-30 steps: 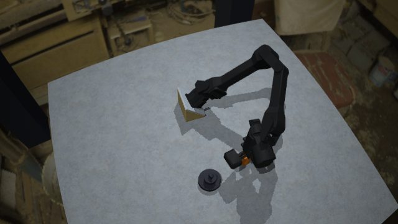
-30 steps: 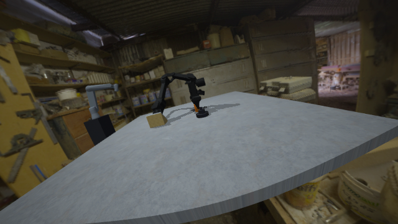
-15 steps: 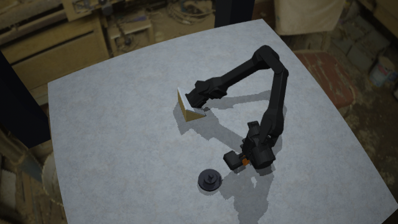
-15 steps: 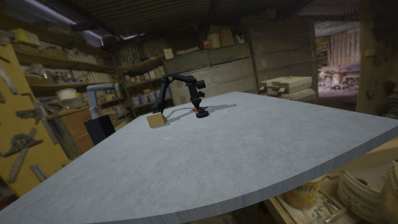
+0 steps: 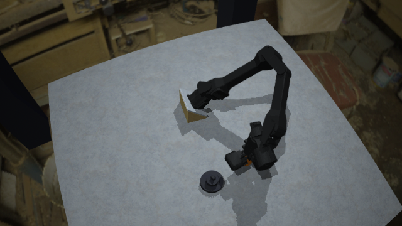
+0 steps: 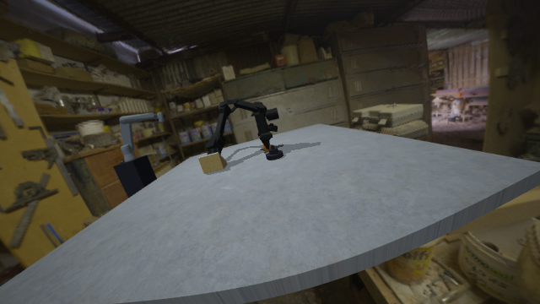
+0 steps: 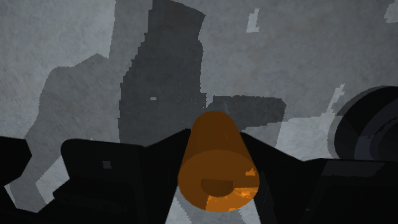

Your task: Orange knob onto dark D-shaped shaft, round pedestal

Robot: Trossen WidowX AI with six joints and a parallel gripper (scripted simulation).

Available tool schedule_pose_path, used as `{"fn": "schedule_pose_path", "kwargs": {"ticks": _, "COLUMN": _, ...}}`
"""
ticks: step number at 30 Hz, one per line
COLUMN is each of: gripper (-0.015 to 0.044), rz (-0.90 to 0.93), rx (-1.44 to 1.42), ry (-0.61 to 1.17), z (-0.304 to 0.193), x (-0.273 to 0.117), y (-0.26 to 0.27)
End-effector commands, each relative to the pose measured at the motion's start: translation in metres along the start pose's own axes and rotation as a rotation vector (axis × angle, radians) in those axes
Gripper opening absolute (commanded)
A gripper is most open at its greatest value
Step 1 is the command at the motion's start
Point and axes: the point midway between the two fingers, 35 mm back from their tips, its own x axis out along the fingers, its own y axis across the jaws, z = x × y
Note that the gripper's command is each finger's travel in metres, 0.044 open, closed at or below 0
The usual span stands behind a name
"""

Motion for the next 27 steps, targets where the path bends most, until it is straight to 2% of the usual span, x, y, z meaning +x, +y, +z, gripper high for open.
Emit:
{"fn": "schedule_pose_path", "kwargs": {"ticks": 1, "gripper": 0.0000, "rz": -0.010, "rx": -0.004, "ry": -0.016, "z": 0.006, "x": -0.020, "y": -0.002}}
{"fn": "schedule_pose_path", "kwargs": {"ticks": 20, "gripper": 0.0000, "rz": -0.025, "rx": 0.015, "ry": -0.048, "z": -0.001, "x": -0.130, "y": -0.001}}
{"fn": "schedule_pose_path", "kwargs": {"ticks": 27, "gripper": 0.0000, "rz": -0.025, "rx": 0.015, "ry": -0.048, "z": 0.000, "x": -0.133, "y": -0.005}}
